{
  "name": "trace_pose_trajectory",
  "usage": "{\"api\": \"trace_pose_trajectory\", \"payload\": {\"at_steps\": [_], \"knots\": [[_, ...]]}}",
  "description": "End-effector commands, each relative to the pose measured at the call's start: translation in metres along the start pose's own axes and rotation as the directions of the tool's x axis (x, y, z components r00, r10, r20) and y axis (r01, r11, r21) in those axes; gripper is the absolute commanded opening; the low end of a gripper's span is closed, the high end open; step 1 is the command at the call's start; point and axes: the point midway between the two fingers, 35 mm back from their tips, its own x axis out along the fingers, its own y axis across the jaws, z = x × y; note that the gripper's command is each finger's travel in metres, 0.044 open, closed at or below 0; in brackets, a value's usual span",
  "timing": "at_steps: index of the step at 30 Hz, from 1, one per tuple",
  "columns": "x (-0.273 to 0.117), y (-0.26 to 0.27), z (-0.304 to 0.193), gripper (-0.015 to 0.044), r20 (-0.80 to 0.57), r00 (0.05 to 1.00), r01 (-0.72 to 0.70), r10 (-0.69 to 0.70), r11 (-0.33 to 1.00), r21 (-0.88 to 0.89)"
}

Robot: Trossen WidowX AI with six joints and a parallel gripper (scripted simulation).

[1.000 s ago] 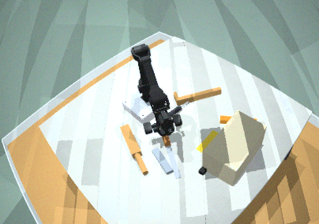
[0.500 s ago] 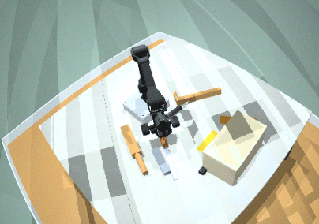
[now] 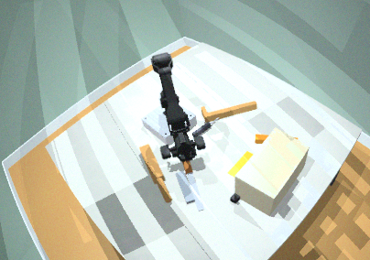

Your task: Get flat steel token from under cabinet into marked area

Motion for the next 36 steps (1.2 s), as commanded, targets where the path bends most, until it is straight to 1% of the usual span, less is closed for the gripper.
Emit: {"api": "trace_pose_trajectory", "payload": {"at_steps": [1, 15, 36], "knots": [[-0.001, -0.004, 0.002, 0.0, 0.003, 1.0, 0.001, -0.001, 1.0, 0.009], [-0.001, -0.015, 0.007, 0.0, 0.004, 1.0, 0.002, -0.002, 1.0, 0.001], [-0.001, -0.015, 0.007, 0.0, 0.004, 1.0, 0.002, -0.002, 0.987, -0.161]]}}
